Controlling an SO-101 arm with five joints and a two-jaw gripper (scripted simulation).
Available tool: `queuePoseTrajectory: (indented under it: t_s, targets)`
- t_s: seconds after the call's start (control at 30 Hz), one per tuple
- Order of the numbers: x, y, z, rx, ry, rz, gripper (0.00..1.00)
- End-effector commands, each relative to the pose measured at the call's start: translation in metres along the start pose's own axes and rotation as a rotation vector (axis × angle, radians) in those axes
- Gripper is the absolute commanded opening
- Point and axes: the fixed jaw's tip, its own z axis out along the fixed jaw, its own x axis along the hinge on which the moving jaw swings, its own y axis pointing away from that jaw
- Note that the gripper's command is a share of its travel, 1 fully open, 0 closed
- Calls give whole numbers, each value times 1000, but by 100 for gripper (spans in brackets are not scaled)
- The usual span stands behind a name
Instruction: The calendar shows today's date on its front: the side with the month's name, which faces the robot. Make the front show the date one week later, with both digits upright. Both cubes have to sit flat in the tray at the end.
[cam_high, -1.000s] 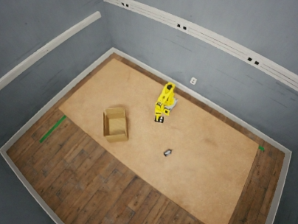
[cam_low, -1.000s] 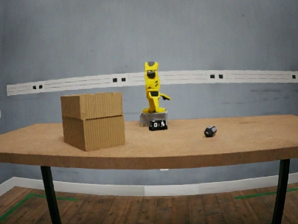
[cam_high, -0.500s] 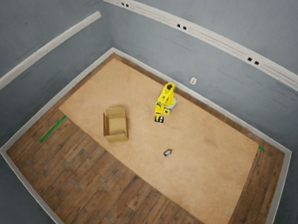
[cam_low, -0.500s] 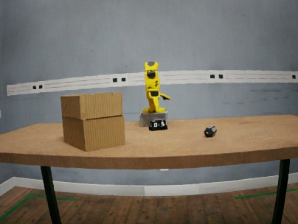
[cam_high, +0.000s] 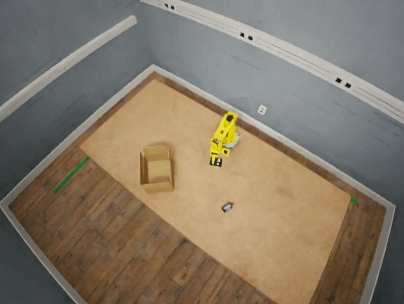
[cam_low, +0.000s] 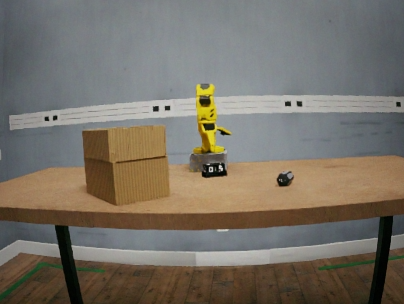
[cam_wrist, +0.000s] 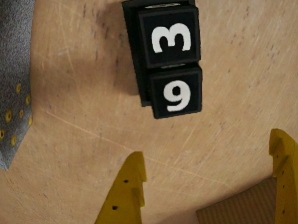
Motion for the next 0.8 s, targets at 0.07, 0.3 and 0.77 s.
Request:
queuePoseTrajectory:
  t_s: [0.07, 0.3, 0.77]
  targets:
    - [2, -1, -4, 13, 3, 58, 36]
    - [1, 0, -6, 13, 2, 160, 36]
    - [0, 0, -14, 14, 0, 507, 36]
